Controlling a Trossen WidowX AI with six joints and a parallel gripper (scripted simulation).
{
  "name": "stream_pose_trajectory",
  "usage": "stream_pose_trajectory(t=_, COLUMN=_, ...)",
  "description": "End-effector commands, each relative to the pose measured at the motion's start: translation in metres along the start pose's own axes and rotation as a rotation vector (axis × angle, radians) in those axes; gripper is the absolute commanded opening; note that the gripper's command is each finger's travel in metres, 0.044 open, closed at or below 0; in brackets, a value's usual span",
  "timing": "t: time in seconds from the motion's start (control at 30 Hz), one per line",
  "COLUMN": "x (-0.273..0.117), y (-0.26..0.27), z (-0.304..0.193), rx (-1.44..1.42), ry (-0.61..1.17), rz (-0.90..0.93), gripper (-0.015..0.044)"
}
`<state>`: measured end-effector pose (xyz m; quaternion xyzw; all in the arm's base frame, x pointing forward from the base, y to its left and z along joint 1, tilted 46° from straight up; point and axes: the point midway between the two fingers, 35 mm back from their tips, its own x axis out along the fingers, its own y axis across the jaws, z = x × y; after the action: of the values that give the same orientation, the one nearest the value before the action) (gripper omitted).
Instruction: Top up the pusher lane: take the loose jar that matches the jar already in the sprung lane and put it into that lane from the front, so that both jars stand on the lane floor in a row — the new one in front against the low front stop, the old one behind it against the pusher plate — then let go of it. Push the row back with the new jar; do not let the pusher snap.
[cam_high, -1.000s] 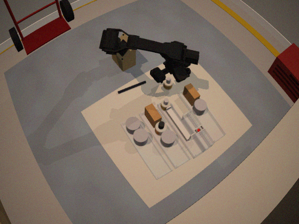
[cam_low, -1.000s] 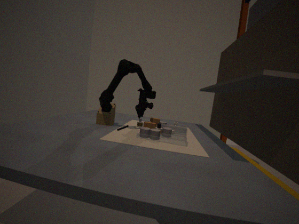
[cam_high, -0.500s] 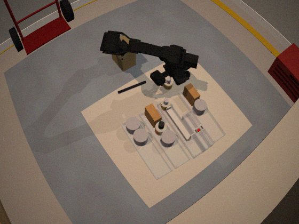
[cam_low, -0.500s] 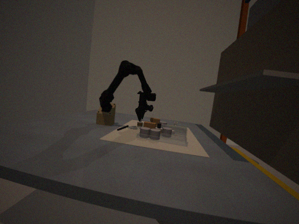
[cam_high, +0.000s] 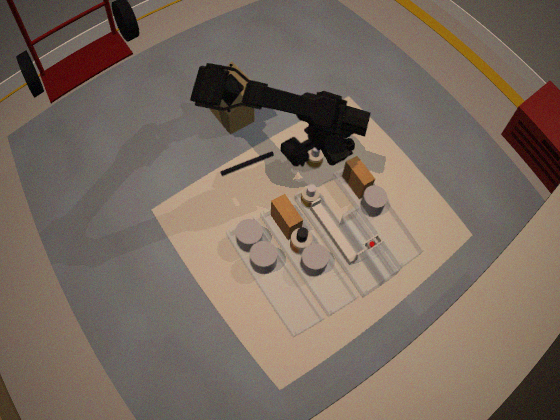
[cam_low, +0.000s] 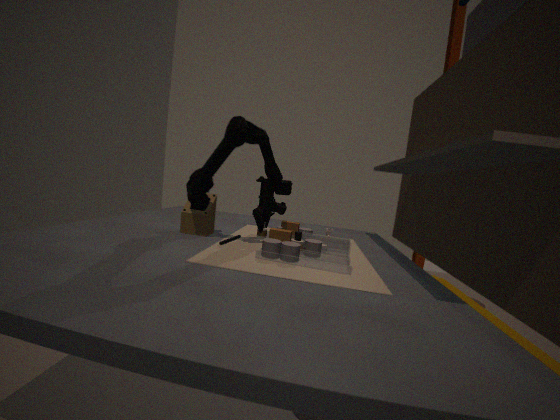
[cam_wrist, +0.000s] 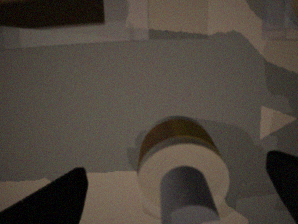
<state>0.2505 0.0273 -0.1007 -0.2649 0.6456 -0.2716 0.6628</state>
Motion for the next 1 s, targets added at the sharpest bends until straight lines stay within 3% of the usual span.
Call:
stream_pose_trajectory(t=0.0, x=0.005, y=-0.002, z=-0.003, rx=-0.009, ry=0.007, rz=-0.008, gripper=0.0387)
stream_pose_trajectory(t=0.23, x=0.005, y=-0.002, z=-0.003, rx=-0.009, ry=0.007, rz=-0.008, gripper=0.0204)
stream_pose_trajectory(t=0.5, x=0.005, y=-0.002, z=-0.003, rx=-0.009, ry=0.007, rz=-0.008, gripper=0.0150)
stream_pose_trajectory(t=0.7, x=-0.020, y=0.001, z=-0.002, rx=-0.010, ry=0.006, rz=-0.002, gripper=0.0000)
stream_pose_trajectory(t=0.97, x=-0.081, y=0.000, z=-0.007, rx=-0.010, ry=0.007, rz=-0.001, gripper=0.0000)
